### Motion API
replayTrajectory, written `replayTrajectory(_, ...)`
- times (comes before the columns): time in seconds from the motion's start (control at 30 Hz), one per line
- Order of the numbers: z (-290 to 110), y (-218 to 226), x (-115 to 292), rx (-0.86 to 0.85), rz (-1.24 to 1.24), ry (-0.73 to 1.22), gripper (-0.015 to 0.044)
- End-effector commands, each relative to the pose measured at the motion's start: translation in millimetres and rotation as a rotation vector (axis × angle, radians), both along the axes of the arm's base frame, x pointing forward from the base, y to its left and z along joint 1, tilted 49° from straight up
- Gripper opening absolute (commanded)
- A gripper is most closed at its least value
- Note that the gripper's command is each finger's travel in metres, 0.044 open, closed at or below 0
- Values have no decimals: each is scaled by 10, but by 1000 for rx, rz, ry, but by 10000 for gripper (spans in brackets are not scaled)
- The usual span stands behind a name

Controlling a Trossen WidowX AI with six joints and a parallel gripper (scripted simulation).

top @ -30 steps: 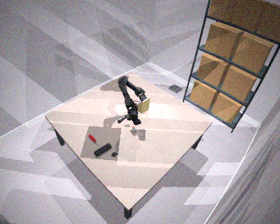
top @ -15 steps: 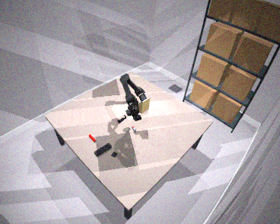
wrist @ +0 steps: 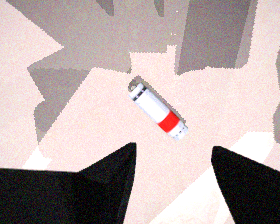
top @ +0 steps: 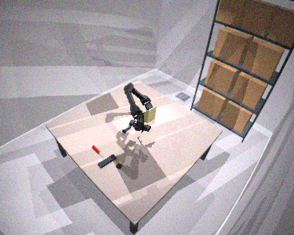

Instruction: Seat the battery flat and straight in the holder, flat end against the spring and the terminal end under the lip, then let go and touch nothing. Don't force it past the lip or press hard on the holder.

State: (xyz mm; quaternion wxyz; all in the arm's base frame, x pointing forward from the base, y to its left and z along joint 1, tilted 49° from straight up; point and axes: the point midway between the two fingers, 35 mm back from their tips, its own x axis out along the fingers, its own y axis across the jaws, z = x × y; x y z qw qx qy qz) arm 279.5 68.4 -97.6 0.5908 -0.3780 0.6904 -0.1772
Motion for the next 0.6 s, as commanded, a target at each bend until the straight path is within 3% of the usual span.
replayTrajectory(0.0, -245, -189, -19, -1, 401, 448, 220)
replayTrajectory(0.13, -328, -252, -20, 3, 555, 618, 220)
replayTrajectory(0.57, -330, -254, -20, 3, 555, 618, 220)
